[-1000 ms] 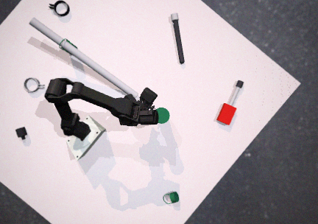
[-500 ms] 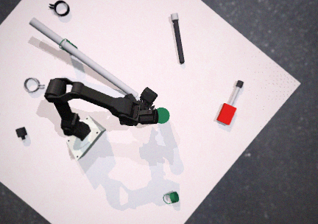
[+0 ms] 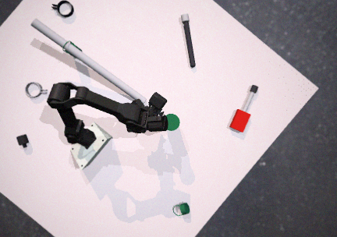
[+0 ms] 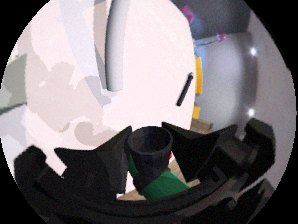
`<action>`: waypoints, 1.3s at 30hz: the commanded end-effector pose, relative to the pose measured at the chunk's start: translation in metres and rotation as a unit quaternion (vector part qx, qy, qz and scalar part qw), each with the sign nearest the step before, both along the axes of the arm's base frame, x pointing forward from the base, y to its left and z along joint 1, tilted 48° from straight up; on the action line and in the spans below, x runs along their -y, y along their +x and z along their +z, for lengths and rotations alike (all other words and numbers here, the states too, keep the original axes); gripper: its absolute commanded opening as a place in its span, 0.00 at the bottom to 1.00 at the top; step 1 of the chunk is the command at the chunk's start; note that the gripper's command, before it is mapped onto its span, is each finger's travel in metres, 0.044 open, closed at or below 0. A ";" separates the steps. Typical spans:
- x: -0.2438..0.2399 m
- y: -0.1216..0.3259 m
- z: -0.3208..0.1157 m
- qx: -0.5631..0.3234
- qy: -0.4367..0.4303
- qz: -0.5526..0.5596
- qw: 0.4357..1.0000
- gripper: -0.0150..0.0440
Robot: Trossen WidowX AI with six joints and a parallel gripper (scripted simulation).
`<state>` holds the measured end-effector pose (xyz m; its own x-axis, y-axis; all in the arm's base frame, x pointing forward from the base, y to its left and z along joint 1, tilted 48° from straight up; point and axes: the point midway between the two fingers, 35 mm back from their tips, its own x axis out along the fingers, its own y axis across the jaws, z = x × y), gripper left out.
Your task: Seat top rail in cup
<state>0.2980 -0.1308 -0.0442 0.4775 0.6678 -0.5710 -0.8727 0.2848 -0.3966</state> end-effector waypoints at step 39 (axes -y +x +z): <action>-0.012 -0.031 0.201 -0.472 0.339 -0.388 0.715 1.00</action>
